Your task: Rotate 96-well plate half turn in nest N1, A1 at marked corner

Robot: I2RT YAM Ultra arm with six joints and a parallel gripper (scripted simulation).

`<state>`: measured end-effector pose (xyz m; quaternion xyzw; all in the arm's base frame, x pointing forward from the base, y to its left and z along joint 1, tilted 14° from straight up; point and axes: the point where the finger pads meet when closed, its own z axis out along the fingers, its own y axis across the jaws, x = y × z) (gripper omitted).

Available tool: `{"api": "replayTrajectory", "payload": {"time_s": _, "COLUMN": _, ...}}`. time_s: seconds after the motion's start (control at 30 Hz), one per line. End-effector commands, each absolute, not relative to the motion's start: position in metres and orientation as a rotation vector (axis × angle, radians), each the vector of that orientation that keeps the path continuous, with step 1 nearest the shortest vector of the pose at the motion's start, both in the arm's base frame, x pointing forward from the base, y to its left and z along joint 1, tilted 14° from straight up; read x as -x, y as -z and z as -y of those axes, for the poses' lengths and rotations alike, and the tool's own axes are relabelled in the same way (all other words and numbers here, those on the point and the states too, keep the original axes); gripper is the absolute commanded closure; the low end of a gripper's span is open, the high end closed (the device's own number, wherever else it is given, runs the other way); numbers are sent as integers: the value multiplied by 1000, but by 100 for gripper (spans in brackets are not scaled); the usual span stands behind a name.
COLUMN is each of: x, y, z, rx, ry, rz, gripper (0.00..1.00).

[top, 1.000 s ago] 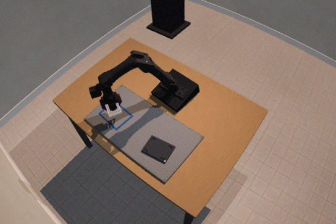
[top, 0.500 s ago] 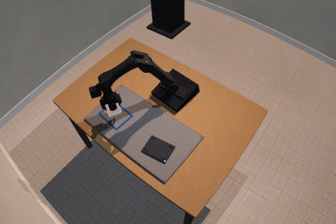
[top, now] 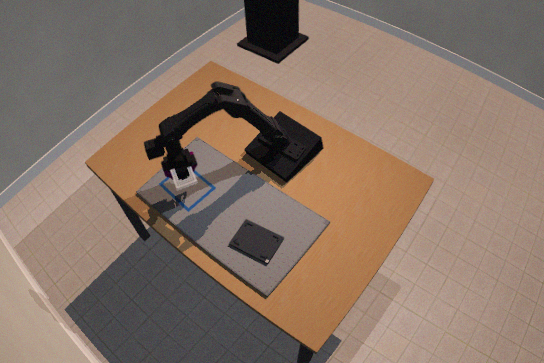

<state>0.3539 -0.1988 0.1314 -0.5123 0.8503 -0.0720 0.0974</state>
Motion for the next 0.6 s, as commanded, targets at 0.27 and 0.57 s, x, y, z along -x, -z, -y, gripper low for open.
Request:
{"api": "replayTrajectory", "payload": {"time_s": 0.27, "x": -357, "y": -154, "z": 197, "rx": 1499, "ry": 259, "rz": -2487, "gripper": 100}}
{"api": "replayTrajectory", "payload": {"time_s": 0.57, "x": -359, "y": -152, "z": 197, "rx": 1500, "ry": 263, "rz": -2483, "gripper": 100}}
